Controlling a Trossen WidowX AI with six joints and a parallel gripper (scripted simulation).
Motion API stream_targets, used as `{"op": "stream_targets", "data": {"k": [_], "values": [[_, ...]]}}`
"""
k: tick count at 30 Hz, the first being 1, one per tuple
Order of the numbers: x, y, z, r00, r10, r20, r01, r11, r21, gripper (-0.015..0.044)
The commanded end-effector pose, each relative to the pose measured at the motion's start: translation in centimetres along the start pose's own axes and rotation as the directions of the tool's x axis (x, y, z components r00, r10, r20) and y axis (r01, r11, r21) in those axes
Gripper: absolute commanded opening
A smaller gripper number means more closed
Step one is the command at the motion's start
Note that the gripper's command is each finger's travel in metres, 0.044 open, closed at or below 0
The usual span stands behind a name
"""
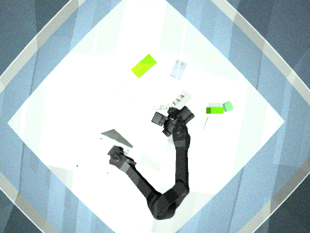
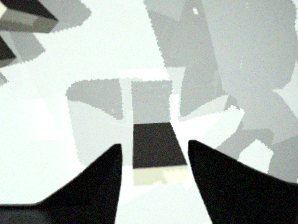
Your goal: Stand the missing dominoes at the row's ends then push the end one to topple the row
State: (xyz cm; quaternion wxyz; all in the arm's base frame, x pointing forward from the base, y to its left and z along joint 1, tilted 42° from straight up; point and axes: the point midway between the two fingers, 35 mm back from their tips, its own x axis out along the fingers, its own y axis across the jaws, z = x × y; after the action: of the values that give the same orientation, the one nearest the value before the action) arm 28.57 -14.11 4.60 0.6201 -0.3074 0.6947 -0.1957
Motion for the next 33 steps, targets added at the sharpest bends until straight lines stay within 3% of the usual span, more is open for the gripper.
{"op": "stream_targets", "data": {"k": [1, 11, 19, 26, 33], "values": [[0.0, 0.0, 0.0, 1.0, -0.003, -0.001, 0.003, 1.0, -0.006, 0.0107], [-0.2, 0.0, 0.1, 1.0, -0.002, 0.0, 0.002, 1.0, -0.006, 0.0107], [-12.5, 0.1, 0.3, 1.0, 0.008, 0.001, -0.008, 1.0, -0.002, 0.0107], [-13.6, 0.2, 0.1, 1.0, 0.006, 0.001, -0.006, 1.0, 0.01, 0.0107], [-13.8, 6.4, 2.2, 1.0, 0.018, 0.006, -0.019, 0.902, 0.432, 0.0107]]}}
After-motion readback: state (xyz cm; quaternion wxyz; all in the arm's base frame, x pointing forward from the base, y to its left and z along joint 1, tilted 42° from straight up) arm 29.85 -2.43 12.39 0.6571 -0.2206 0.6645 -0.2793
